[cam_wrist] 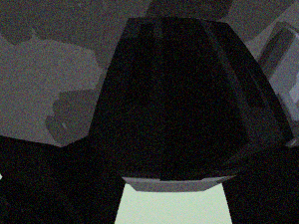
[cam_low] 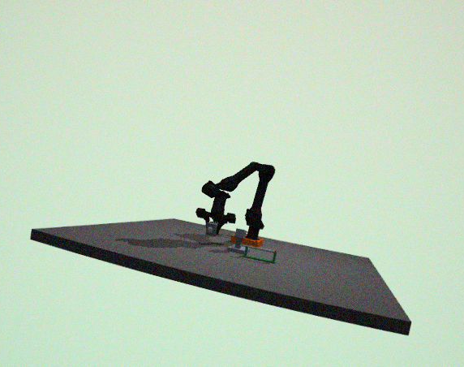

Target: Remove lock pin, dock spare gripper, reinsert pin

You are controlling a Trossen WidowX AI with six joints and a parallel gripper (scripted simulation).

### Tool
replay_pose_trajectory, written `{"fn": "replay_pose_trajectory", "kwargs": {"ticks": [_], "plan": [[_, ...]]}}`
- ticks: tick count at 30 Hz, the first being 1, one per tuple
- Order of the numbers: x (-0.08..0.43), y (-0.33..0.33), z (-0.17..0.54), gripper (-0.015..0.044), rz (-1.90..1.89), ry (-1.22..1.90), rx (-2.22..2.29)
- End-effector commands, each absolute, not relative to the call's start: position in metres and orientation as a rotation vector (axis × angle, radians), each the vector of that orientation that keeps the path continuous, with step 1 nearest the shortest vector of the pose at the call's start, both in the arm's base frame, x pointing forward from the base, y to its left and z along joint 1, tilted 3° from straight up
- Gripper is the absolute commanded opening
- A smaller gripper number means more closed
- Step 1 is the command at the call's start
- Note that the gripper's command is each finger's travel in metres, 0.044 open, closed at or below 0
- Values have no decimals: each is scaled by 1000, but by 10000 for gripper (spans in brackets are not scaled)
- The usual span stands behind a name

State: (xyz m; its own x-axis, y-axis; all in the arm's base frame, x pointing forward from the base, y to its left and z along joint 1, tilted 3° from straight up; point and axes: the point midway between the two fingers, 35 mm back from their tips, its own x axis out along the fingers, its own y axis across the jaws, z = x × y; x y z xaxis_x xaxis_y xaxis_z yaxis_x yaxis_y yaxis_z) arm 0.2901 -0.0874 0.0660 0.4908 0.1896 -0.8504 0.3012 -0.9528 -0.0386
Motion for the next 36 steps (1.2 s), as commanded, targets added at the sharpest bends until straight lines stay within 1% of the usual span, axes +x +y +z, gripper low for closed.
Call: {"fn": "replay_pose_trajectory", "kwargs": {"ticks": [1, 12, 27, 36], "plan": [[292, -90, 91, 0, -1432, 425, 2614], [283, -88, 138, 0, -1433, 425, 2614], [282, -87, 131, 0, -1458, 424, 2605], [282, -74, 136, 0, -1246, 534, 2396]]}}
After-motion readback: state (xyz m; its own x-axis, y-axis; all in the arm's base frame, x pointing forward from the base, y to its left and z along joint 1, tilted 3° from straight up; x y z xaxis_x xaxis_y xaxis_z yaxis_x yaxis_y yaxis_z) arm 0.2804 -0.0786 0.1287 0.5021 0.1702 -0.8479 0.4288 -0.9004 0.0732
